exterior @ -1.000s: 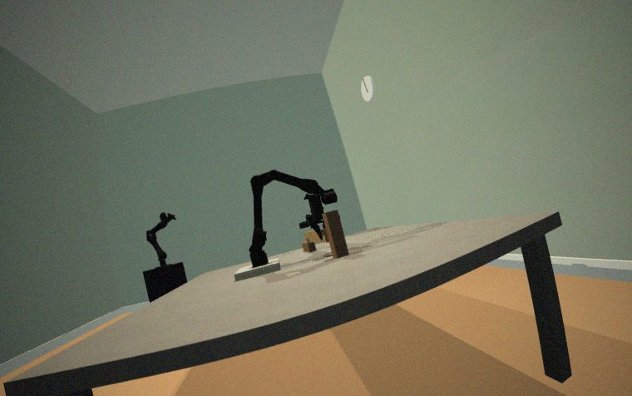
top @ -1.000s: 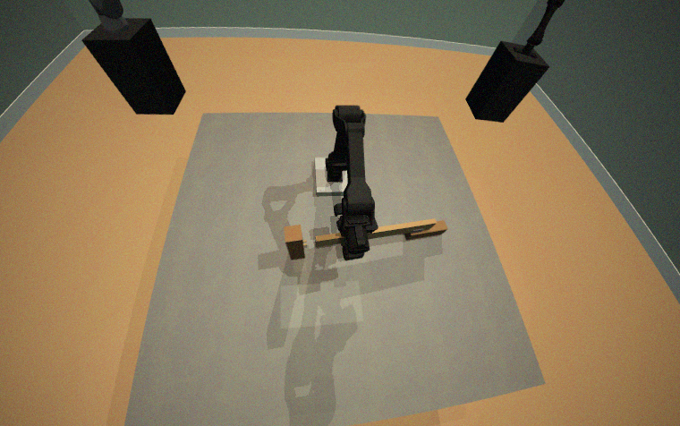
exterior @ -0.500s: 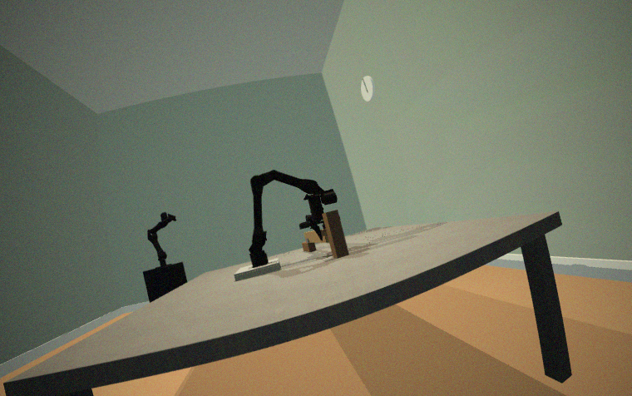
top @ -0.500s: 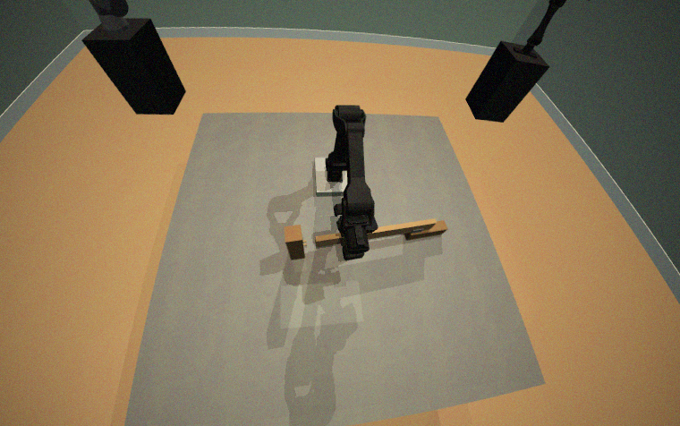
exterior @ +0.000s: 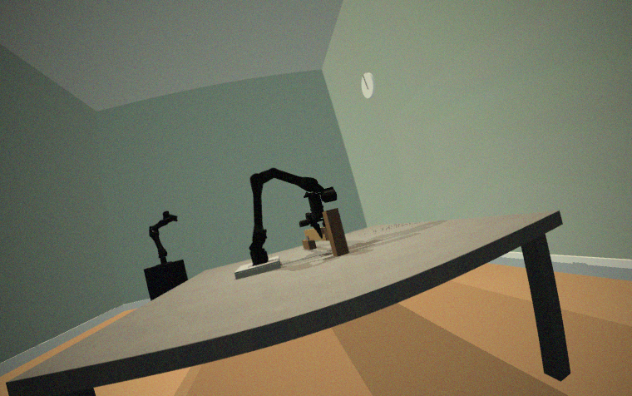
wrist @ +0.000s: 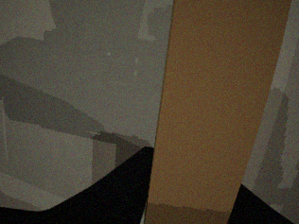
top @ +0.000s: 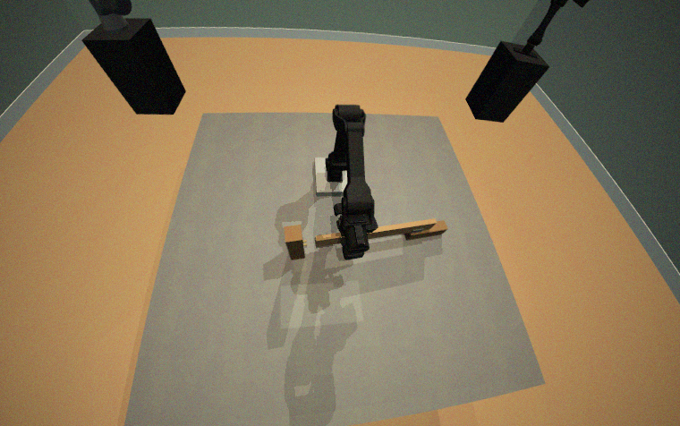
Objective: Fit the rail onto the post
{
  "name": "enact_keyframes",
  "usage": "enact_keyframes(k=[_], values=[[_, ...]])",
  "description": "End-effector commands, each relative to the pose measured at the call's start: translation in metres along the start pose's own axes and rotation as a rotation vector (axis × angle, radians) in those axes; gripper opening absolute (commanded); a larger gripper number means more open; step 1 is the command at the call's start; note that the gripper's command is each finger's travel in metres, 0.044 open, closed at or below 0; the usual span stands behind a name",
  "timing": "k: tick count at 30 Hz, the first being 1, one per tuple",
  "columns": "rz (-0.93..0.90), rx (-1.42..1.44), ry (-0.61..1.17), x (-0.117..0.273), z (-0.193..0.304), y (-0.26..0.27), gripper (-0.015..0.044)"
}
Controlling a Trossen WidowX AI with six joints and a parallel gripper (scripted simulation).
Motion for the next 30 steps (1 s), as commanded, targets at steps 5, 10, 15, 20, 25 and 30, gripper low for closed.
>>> enact_keyframes(k=[5,10,15,20,25,30], values=[[0.009,-0.001,-0.003,0.0014,-0.0005,0.0006,0.0],[0.009,-0.001,-0.003,0.0012,-0.0002,0.0006,0.0],[0.009,-0.001,-0.003,0.0008,0.0011,0.0009,0.0],[0.009,-0.001,-0.003,0.0006,0.0027,0.0012,0.0],[0.009,-0.001,-0.003,0.0008,0.0043,0.0013,0.0],[0.009,-0.001,-0.002,0.0012,0.0058,0.0013,0.0]])
Point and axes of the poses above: the point midway between the two fingers, 35 mm back from their tips, its own x axis back along the fingers, its own y axis across the jaws, z = x × y, the point moved 5 cm from there along x, back along the fingers, and after that the axes turned 3 degrees about x, right-handed, at the moved point
